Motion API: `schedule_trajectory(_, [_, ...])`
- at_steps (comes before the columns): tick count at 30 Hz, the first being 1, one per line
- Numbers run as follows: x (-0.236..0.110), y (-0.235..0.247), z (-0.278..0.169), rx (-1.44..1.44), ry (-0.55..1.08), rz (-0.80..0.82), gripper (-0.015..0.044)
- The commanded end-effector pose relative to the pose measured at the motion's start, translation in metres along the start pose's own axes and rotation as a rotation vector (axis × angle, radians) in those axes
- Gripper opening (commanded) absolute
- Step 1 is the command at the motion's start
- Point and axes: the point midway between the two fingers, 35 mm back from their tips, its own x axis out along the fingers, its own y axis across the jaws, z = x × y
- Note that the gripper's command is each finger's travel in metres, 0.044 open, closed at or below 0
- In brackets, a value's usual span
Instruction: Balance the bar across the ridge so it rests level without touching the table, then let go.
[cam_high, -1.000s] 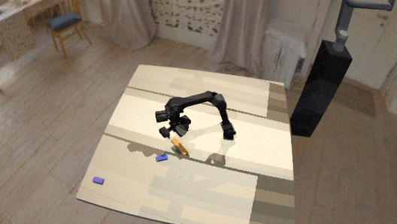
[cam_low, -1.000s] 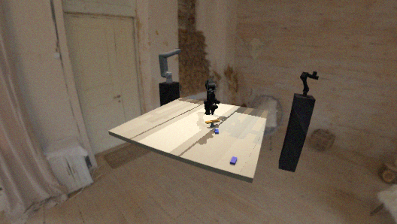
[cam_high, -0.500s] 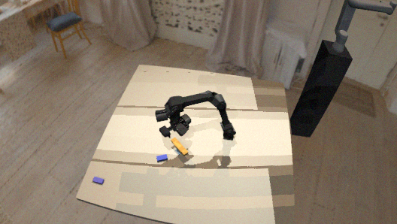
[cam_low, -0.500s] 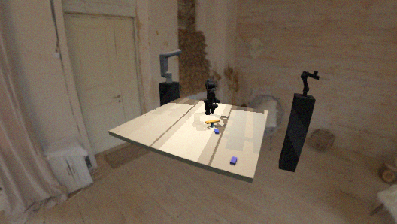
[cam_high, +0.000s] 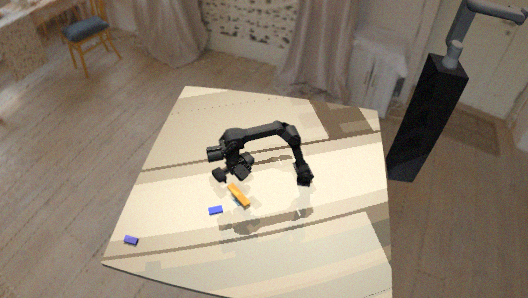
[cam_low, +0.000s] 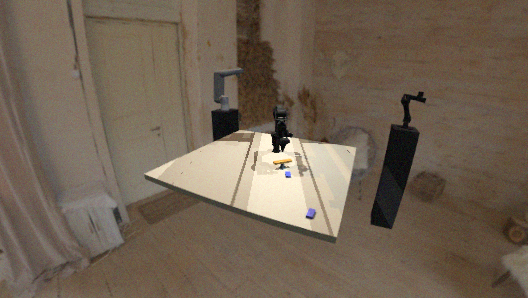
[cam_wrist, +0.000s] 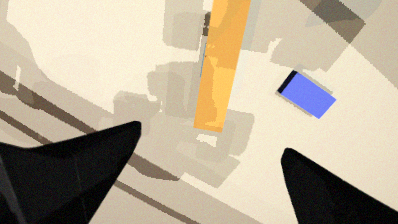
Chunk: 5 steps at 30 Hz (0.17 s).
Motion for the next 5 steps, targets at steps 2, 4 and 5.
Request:
schedule_trajectory(2, [-0.0002, 0.0002, 0.0, 0.0, 0.0, 0.001, 0.044])
schedule_trajectory(4, [-0.0002, 0.0002, 0.0, 0.0, 0.0, 0.001, 0.044])
schedule_trajectory(5, [-0.0002, 0.0002, 0.0, 0.0, 0.0, 0.001, 0.044])
